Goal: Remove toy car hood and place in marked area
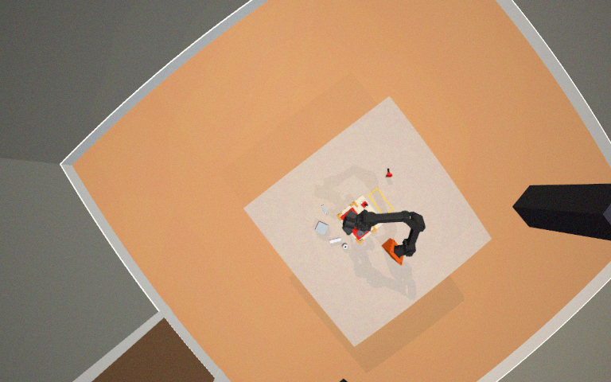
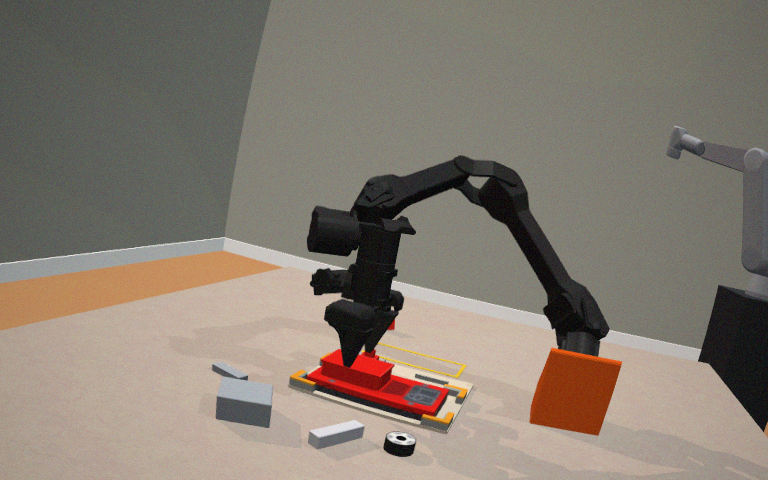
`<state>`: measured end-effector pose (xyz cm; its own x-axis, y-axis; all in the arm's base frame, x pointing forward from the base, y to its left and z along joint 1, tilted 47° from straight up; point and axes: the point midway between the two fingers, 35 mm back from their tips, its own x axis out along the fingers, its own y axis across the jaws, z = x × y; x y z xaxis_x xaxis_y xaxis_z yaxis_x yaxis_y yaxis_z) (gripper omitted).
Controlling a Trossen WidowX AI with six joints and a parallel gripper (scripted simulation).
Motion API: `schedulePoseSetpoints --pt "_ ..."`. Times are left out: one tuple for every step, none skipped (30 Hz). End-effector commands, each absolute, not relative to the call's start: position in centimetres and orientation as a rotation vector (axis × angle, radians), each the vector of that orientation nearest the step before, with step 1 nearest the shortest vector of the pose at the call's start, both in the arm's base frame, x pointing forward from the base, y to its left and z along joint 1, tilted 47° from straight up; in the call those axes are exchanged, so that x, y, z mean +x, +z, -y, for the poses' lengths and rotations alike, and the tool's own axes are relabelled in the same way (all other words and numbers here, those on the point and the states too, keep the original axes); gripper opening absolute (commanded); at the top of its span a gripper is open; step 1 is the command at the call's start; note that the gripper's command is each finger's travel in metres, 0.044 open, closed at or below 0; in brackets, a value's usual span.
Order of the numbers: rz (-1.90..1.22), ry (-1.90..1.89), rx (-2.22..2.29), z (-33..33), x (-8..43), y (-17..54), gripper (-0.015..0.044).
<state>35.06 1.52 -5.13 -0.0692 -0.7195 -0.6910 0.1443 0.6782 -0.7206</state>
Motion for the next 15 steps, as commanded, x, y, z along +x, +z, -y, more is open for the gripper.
schedulePoseSetpoints --pt "-1.483 -0.763 -0.513 -1.30 34.87 -5.27 0.0440" --pt "-1.483 -0.763 -0.513 -1.28 34.87 -5.29 0.0440" --pt "-1.483 -0.763 -0.513 -1.26 34.86 -5.31 0.0440" --pt "-1.483 -0.763 -0.513 -1.23 34.86 -5.34 0.0440" --pt "-1.483 -0.763 -0.513 -1.19 34.86 -5.37 0.0440" --pt "-1.483 -0.763 -0.513 -1.16 34.86 -5.41 0.0440" --pt "-1.483 -0.763 -0.513 -1.12 34.86 -5.44 0.0440" --pt "-1.483 -0.763 -0.514 -1.09 34.85 -5.48 0.0440" --pt "-1.483 -0.763 -0.514 -1.05 34.85 -5.51 0.0440" --pt "-1.483 -0.763 -0.514 -1.02 34.85 -5.54 0.0440" --pt "-1.483 -0.763 -0.514 -0.98 34.85 -5.58 0.0440" --pt "-1.483 -0.763 -0.514 -0.94 34.84 -5.61 0.0440" --pt "-1.483 -0.763 -0.514 -0.91 34.84 -5.64 0.0440" --pt "-1.483 -0.763 -0.514 -0.87 34.84 -5.68 0.0440" --pt "-1.483 -0.763 -0.514 -0.84 34.83 -5.71 0.0440"
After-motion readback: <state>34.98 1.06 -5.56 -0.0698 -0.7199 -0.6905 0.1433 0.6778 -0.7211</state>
